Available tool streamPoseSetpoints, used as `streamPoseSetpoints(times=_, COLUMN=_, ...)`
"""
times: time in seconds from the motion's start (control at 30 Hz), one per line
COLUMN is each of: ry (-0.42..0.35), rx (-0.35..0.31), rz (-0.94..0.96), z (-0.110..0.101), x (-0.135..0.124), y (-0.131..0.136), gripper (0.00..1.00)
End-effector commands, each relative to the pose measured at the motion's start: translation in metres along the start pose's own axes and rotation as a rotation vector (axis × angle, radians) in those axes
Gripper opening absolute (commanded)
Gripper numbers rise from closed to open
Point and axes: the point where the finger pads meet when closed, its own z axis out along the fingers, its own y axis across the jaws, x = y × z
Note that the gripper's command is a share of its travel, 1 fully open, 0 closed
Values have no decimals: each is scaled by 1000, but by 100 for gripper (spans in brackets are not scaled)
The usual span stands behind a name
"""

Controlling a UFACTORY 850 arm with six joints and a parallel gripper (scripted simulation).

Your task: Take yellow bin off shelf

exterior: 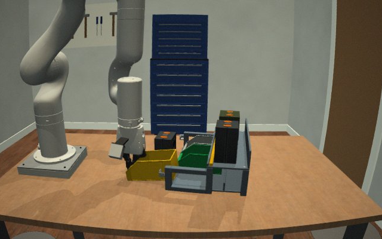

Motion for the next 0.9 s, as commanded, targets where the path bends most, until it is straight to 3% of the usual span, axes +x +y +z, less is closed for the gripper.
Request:
streamPoseSetpoints(times=0.0, ry=21, rx=33, rz=0, z=0, x=0, y=-1, gripper=0)
streamPoseSetpoints(times=0.17, ry=21, rx=33, rz=0, z=0, x=0, y=-1, gripper=0)
streamPoseSetpoints(times=0.2, ry=4, rx=8, rz=0, z=0, x=0, y=-1, gripper=0)
streamPoseSetpoints(times=0.73, ry=21, rx=33, rz=0, z=1, x=0, y=-1, gripper=0)
streamPoseSetpoints(times=0.77, ry=1, rx=0, rz=0, z=1, x=0, y=-1, gripper=100)
streamPoseSetpoints(times=0.87, ry=1, rx=0, rz=0, z=1, x=0, y=-1, gripper=100)
